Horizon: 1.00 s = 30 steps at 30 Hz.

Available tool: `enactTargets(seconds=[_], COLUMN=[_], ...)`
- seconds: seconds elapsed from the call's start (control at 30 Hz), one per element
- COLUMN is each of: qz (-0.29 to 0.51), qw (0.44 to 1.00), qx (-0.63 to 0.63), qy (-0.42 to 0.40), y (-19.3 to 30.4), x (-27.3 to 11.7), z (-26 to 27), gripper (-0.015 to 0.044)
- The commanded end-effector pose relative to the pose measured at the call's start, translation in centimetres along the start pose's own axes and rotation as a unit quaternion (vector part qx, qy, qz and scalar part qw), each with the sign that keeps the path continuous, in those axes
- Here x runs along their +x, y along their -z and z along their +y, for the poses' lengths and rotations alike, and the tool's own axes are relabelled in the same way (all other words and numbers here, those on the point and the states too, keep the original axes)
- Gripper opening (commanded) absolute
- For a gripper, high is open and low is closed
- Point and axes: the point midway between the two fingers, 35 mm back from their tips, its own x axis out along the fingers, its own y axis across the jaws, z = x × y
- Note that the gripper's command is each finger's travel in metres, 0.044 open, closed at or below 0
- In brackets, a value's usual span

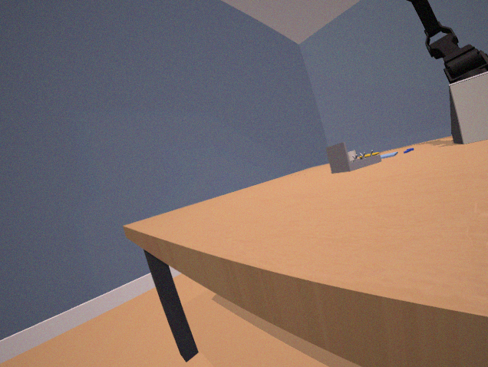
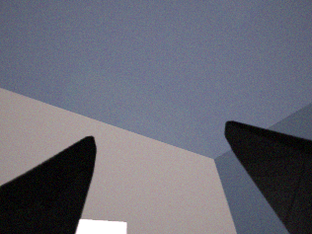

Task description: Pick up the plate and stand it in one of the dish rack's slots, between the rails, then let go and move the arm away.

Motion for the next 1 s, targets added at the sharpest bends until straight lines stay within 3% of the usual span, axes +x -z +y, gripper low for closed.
enactTargets(seconds=[0.0,0.47,0.97], qz=[-0.017,-0.054,-0.109], qw=[0.998,0.975,0.888], qx=[-0.057,-0.198,-0.393], qy=[0.015,0.083,0.21], y=[-0.7,-4.1,-11.3], x=[1.4,5.9,9.7], z=[-1.7,-8.2,-15.9], gripper=[0.04,0.04,0.04])
